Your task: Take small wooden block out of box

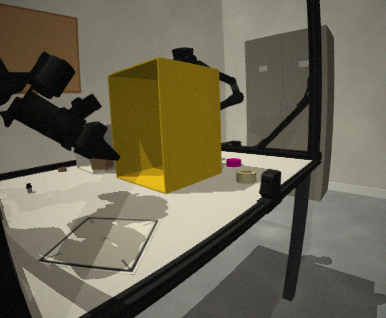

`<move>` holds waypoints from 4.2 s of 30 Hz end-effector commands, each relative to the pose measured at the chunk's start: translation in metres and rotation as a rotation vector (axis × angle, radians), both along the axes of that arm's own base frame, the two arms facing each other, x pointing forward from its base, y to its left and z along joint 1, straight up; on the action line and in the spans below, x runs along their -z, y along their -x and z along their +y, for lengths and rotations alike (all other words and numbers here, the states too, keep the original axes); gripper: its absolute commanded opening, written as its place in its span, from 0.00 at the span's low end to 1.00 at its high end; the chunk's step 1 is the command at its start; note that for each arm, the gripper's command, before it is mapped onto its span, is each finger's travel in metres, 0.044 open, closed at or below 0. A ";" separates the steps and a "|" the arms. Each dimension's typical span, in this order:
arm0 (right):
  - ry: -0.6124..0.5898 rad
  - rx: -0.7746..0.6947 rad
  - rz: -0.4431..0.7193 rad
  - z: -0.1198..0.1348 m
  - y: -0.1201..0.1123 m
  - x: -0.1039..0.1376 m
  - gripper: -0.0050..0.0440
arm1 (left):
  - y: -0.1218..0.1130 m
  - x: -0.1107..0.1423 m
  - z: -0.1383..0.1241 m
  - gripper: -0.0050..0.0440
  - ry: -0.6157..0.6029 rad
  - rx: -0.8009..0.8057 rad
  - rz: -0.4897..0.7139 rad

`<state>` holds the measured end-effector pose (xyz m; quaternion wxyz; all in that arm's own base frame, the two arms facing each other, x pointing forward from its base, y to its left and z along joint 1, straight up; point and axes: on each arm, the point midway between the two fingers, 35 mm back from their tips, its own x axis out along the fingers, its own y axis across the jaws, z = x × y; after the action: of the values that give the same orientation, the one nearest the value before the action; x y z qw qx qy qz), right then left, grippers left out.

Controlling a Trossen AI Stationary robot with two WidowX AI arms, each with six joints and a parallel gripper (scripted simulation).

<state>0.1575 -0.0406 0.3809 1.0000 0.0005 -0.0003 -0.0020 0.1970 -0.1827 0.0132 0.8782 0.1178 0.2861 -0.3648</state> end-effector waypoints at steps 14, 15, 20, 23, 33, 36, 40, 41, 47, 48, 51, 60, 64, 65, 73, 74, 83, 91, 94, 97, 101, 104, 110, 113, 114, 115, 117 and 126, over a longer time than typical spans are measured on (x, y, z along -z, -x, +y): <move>0.001 -0.004 0.001 0.001 0.000 0.000 0.92 | 0.052 -0.004 -0.038 0.10 -0.017 0.224 0.014; 0.001 -0.004 0.001 0.001 0.000 0.000 0.92 | 0.056 -0.004 -0.040 0.10 -0.019 0.239 0.015; 0.001 -0.004 0.001 0.001 0.000 0.000 0.92 | 0.068 -0.005 -0.045 0.10 -0.024 0.286 0.017; 0.001 -0.004 0.001 0.001 0.000 0.000 0.92 | 0.080 -0.005 -0.050 0.10 -0.029 0.333 0.020; 0.001 -0.004 0.001 0.001 0.000 0.000 0.92 | 0.121 -0.007 -0.061 0.10 -0.047 0.488 0.027; 0.001 -0.004 0.001 0.001 0.000 0.000 0.92 | 0.129 -0.007 -0.062 0.10 -0.050 0.519 0.028; 0.001 -0.004 0.001 0.001 0.000 0.000 0.92 | 0.142 -0.007 -0.064 0.10 -0.056 0.566 0.029; 0.001 -0.004 0.001 0.001 0.000 0.000 0.92 | 0.146 -0.007 -0.064 0.10 -0.058 0.582 0.030; 0.001 -0.004 0.001 0.001 0.000 0.000 0.92 | 0.156 -0.007 -0.065 0.10 -0.063 0.620 0.030; 0.001 -0.004 0.001 0.001 0.000 0.000 0.92 | 0.156 -0.005 -0.066 0.10 -0.063 0.620 0.030; 0.001 -0.004 0.001 0.001 0.000 0.000 0.92 | 0.156 -0.001 -0.067 0.10 -0.063 0.620 0.030; 0.001 -0.004 0.001 0.001 0.000 0.000 0.92 | 0.155 0.009 -0.070 0.10 -0.063 0.620 0.030; 0.001 -0.004 0.001 0.001 0.000 0.000 0.92 | 0.155 0.015 -0.071 0.10 -0.063 0.620 0.030; 0.001 -0.004 0.001 0.001 0.000 0.000 0.92 | 0.155 0.016 -0.071 0.10 -0.063 0.620 0.030; 0.001 -0.004 0.001 0.001 0.000 0.000 0.92 | 0.155 0.025 -0.072 0.10 -0.063 0.620 0.030; 0.001 -0.004 0.001 0.001 0.000 0.000 0.92 | 0.155 0.026 -0.072 0.10 -0.063 0.620 0.030; 0.001 -0.004 0.001 0.001 0.000 0.000 0.92 | 0.155 0.038 -0.070 0.10 -0.063 0.620 0.030; 0.001 -0.004 0.001 0.001 0.000 0.000 0.92 | 0.156 0.045 -0.068 0.10 -0.063 0.620 0.030; 0.001 -0.004 0.001 0.001 0.000 0.000 0.92 | 0.156 0.049 -0.067 0.10 -0.063 0.620 0.030; 0.001 -0.004 0.001 0.001 0.000 0.000 0.92 | 0.156 0.052 -0.065 0.10 -0.063 0.620 0.030; 0.001 -0.004 0.001 0.001 0.000 0.000 0.92 | 0.156 0.054 -0.065 0.10 -0.063 0.620 0.030; 0.001 -0.004 0.001 0.001 0.000 0.000 0.92 | 0.156 0.055 -0.065 0.10 -0.064 0.620 0.031; 0.001 -0.004 0.001 0.001 0.000 0.000 0.92 | 0.156 0.062 -0.066 0.10 -0.066 0.620 0.032; 0.001 -0.004 0.001 0.001 0.000 0.000 0.92 | 0.156 0.067 -0.066 0.10 -0.067 0.620 0.032; 0.001 -0.004 0.001 0.001 0.000 0.000 0.92 | 0.156 0.069 -0.066 0.10 -0.067 0.620 0.032; 0.001 -0.004 0.001 0.001 0.000 0.000 0.92 | 0.156 0.070 -0.066 0.10 -0.068 0.620 0.033; 0.001 -0.004 0.001 0.001 0.000 0.000 0.92 | 0.156 0.074 -0.066 0.10 -0.069 0.620 0.033; 0.001 -0.004 0.001 0.001 0.000 0.000 0.92 | 0.156 0.070 -0.065 0.40 -0.075 0.624 0.037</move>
<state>0.1575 -0.0406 0.3810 1.0000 0.0004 -0.0003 -0.0020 0.0406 -0.2481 -0.0573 0.7137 0.2253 0.2649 -0.6080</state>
